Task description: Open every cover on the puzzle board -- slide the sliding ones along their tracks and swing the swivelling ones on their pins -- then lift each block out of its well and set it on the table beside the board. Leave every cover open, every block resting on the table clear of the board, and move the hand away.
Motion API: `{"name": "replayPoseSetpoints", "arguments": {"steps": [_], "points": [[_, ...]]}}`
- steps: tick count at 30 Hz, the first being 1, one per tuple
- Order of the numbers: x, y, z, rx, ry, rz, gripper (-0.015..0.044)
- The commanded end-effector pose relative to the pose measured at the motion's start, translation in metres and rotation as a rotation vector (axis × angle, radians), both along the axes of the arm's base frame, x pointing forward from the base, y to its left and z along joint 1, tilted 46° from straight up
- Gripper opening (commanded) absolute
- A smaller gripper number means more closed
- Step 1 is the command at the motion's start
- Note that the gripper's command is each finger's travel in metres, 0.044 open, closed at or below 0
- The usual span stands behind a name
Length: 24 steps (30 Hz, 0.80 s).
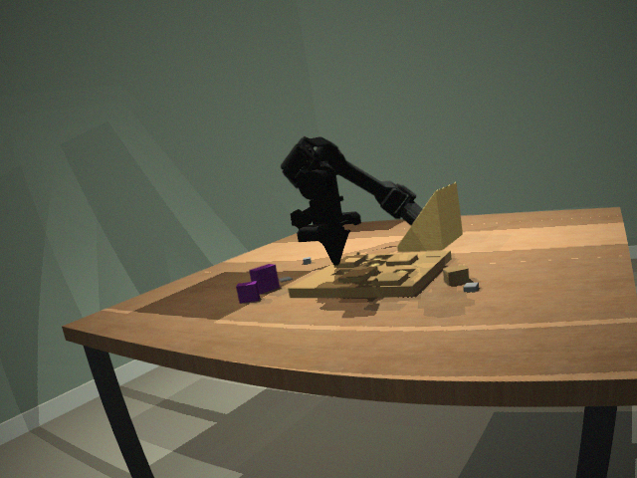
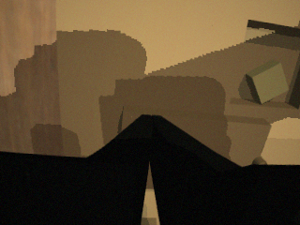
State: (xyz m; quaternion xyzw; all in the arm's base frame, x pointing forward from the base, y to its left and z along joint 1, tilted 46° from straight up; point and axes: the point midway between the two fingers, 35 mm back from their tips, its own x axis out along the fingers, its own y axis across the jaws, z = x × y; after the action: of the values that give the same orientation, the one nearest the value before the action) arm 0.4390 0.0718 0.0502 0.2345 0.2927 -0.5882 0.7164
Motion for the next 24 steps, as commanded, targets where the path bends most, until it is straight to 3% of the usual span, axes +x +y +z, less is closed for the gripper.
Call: {"name": "replayPoseSetpoints", "arguments": {"steps": [1, 9, 24], "points": [[-0.001, 0.004, 0.002, 0.004, 0.0, -0.002, 0.0], [-0.004, 0.007, 0.007, -0.003, 0.018, 0.018, 0.0], [-0.071, 0.011, 0.016, -0.075, 0.433, 0.426, 0.0]]}}
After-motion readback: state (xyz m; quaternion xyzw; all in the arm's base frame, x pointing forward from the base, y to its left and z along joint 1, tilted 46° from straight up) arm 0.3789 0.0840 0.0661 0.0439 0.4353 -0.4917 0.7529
